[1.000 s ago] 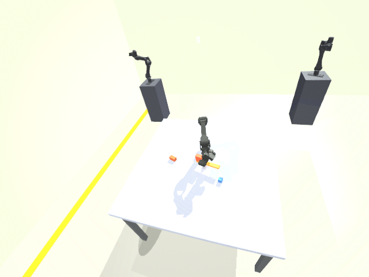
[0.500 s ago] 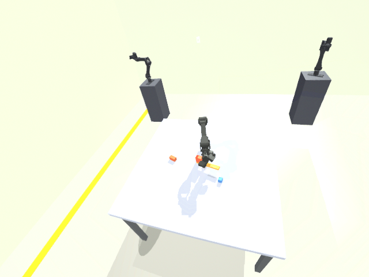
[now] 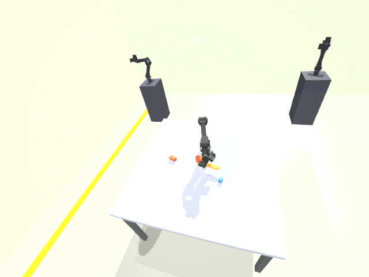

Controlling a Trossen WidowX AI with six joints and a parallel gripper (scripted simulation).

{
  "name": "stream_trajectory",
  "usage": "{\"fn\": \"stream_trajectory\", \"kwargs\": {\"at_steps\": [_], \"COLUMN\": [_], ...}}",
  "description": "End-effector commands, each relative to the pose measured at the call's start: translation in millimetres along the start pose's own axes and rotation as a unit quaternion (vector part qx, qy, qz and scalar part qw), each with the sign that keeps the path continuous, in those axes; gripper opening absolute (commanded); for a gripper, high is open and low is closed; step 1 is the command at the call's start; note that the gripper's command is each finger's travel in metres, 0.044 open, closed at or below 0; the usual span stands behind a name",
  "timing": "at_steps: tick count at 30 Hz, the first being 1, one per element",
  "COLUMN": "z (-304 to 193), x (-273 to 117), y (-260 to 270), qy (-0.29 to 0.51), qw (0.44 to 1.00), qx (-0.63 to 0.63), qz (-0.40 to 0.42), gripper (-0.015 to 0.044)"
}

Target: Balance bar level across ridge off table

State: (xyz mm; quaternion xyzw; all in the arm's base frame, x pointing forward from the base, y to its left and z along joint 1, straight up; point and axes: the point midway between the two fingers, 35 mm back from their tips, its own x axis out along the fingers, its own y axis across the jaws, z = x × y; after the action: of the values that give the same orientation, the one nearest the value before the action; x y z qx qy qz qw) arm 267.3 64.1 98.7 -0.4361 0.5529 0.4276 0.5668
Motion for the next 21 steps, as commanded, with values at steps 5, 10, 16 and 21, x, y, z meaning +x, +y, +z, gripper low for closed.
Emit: {"fn": "stream_trajectory", "kwargs": {"at_steps": [5,10,16,21], "z": [0.3,0.2,0.2,0.2], "x": [0.9,1.3,1.9,2.3], "y": [0.3,0.3,0.3,0.2], "qy": [-0.001,-0.001,-0.001,-0.001], "qw": [1.0,1.0,1.0,1.0], "qx": [0.0,0.0,0.0,0.0], "qz": [0.001,0.001,0.001,0.001], "gripper": [0.0,0.0,0.0,0.0]}}
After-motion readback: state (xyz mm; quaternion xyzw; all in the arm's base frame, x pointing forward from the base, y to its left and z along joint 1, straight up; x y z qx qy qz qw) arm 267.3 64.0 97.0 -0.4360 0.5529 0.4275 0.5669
